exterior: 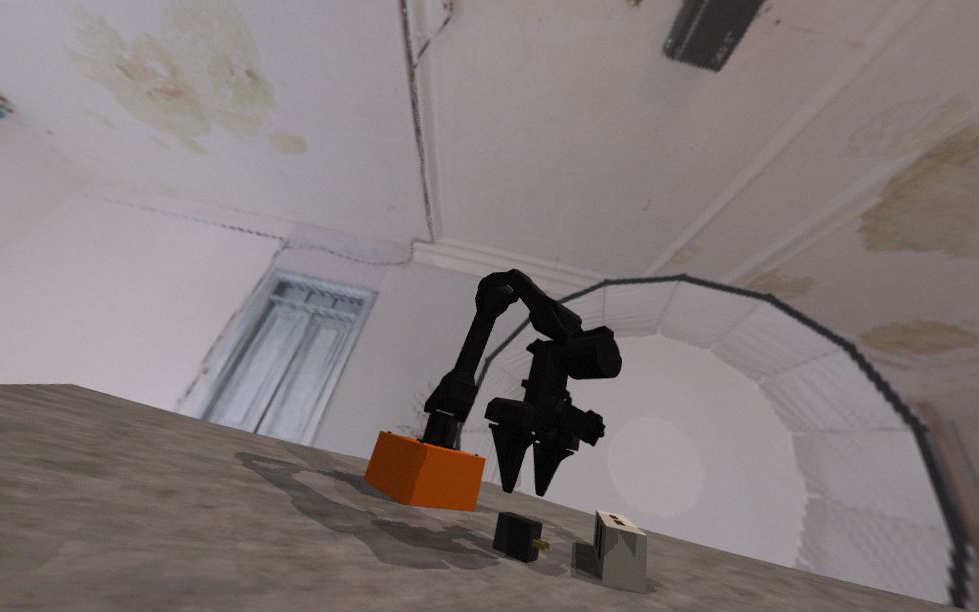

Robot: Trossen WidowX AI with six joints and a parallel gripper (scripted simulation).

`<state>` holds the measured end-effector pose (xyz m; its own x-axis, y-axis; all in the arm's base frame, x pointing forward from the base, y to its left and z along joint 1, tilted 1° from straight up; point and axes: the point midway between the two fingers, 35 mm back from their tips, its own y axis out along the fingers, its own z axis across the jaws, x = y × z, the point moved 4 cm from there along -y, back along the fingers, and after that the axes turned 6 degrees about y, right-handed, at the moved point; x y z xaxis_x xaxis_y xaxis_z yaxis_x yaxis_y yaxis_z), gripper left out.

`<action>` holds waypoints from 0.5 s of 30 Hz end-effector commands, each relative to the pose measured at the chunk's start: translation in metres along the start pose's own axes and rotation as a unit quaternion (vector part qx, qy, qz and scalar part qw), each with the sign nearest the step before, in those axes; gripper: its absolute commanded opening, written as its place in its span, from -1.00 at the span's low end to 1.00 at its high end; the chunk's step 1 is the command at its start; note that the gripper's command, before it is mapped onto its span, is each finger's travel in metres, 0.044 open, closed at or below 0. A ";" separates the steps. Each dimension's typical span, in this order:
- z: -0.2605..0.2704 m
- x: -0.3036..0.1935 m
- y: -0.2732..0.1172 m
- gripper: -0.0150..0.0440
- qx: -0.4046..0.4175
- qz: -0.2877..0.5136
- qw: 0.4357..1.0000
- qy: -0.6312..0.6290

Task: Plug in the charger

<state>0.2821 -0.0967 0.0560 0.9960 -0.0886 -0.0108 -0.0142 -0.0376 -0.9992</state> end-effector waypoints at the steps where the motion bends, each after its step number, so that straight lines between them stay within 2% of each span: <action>1: 0.002 -0.004 0.012 1.00 0.005 0.011 1.000 -0.004; 15: 0.002 -0.002 0.023 1.00 0.005 0.011 1.000 -0.004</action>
<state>0.2829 -0.0966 0.0426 0.9961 -0.0875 -0.0135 -0.0167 -0.0367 -0.9992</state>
